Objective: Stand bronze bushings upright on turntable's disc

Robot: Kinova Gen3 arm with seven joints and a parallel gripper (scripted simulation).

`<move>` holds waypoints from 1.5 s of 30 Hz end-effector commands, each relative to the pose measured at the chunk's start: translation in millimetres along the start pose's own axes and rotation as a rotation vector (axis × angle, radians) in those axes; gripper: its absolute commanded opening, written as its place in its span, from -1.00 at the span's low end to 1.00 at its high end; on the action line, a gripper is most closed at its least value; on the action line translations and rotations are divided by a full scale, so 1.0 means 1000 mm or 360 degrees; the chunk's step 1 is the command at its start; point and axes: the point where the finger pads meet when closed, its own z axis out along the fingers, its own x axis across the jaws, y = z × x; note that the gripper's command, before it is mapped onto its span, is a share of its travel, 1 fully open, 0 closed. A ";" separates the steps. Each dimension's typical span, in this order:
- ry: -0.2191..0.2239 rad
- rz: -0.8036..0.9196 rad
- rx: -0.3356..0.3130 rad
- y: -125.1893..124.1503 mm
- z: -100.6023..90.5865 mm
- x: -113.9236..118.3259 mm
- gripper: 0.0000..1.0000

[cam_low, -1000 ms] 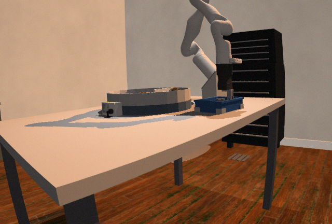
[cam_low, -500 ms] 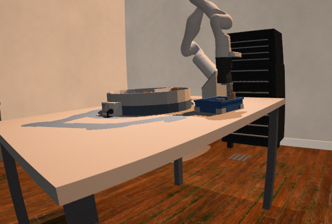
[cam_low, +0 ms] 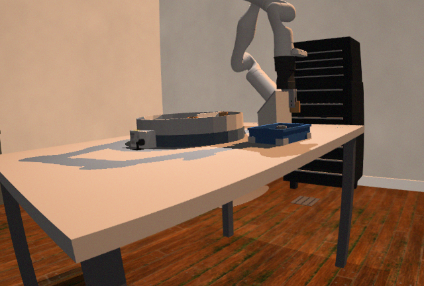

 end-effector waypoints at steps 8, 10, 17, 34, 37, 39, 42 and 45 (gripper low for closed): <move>0.0018 0.0000 0.0024 -0.004 -0.028 0.003 -1.00; 0.0018 0.0000 0.0024 -0.004 -0.031 0.003 -1.00; 0.0018 0.0000 0.0024 -0.004 -0.033 0.003 -1.00; 0.0018 0.0000 0.0024 -0.004 -0.033 0.003 -1.00; 0.0018 0.0000 0.0024 -0.004 -0.033 0.003 -1.00; 0.0018 0.0000 0.0024 -0.004 -0.033 0.003 -1.00; 0.0018 0.0000 0.0024 -0.004 -0.033 0.003 -1.00; 0.0018 0.0000 0.0024 -0.004 -0.033 0.003 -1.00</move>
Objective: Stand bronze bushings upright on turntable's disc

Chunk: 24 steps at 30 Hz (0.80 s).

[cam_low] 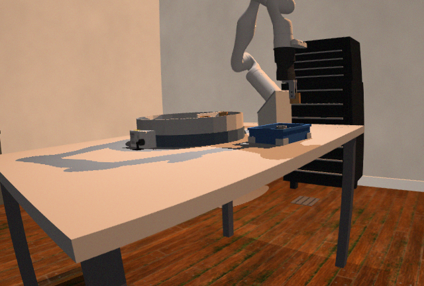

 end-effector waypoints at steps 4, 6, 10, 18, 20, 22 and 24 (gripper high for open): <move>0.0002 0.0000 0.0003 -0.001 -0.001 0.000 -1.00; 0.0002 0.0000 0.0003 -0.001 -0.001 0.000 -1.00; 0.0002 0.0000 0.0003 0.000 -0.001 0.000 -1.00; 0.0002 0.0000 0.0003 0.006 -0.001 0.001 -1.00; 0.0002 0.0000 0.0003 0.010 -0.001 0.002 -1.00; 0.0002 0.0000 0.0003 0.014 -0.001 0.002 -1.00; 0.0002 0.0000 0.0003 0.020 -0.001 0.003 -1.00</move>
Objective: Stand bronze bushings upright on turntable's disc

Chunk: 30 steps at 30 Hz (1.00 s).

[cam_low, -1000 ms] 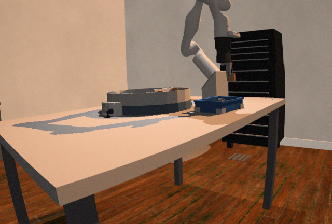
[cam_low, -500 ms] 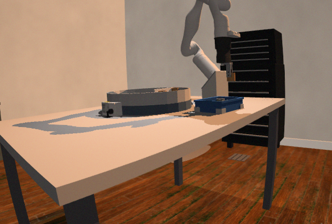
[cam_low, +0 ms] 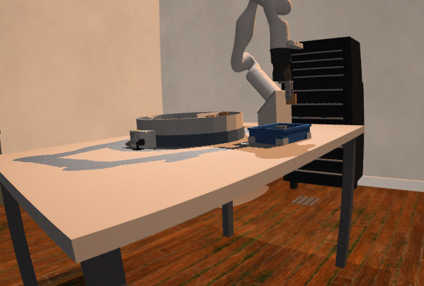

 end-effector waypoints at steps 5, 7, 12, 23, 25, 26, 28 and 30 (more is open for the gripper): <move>-0.0001 0.0007 0.0007 0.017 -0.003 0.002 -1.00; -0.0001 0.0007 0.0007 0.027 -0.003 0.003 -1.00; -0.0001 0.0007 0.0007 0.056 -0.003 0.007 -1.00; -0.0001 0.0007 0.0007 0.136 -0.003 0.015 -1.00; -0.0001 0.0007 0.0007 0.159 -0.003 0.018 -1.00; -0.0001 0.0007 0.0007 0.171 -0.003 0.019 -1.00; -0.0001 0.0007 0.0007 0.197 -0.002 0.022 -1.00; -0.0001 0.0007 0.0007 0.223 -0.002 0.025 -1.00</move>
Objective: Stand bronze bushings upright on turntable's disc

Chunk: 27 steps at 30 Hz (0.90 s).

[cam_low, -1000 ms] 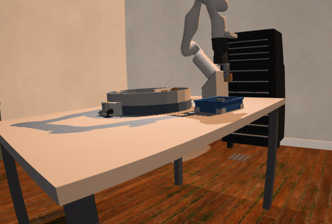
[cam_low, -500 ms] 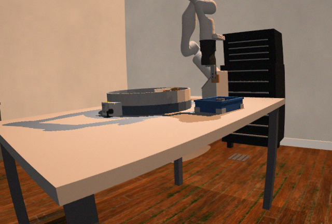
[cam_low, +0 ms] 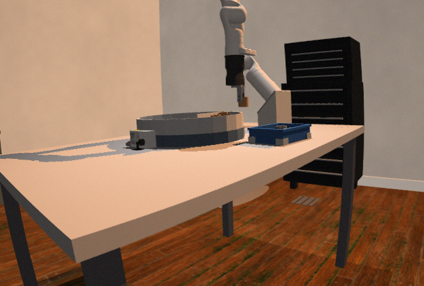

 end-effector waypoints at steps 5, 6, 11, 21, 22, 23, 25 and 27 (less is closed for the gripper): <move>-0.0006 0.0049 0.0046 0.076 -0.008 0.008 -1.00; -0.0006 0.0049 0.0046 0.076 -0.008 0.008 -1.00; -0.0006 0.0049 0.0046 0.133 -0.006 0.012 -1.00; -0.0006 0.0049 0.0046 0.212 -0.004 0.019 -1.00; -0.0006 0.0049 0.0046 0.212 -0.004 0.019 -1.00; -0.0006 0.0049 0.0046 0.212 -0.004 0.019 -1.00; -0.0006 0.0049 0.0046 0.221 -0.003 0.020 -1.00; -0.0006 0.0049 0.0046 0.229 -0.003 0.020 -1.00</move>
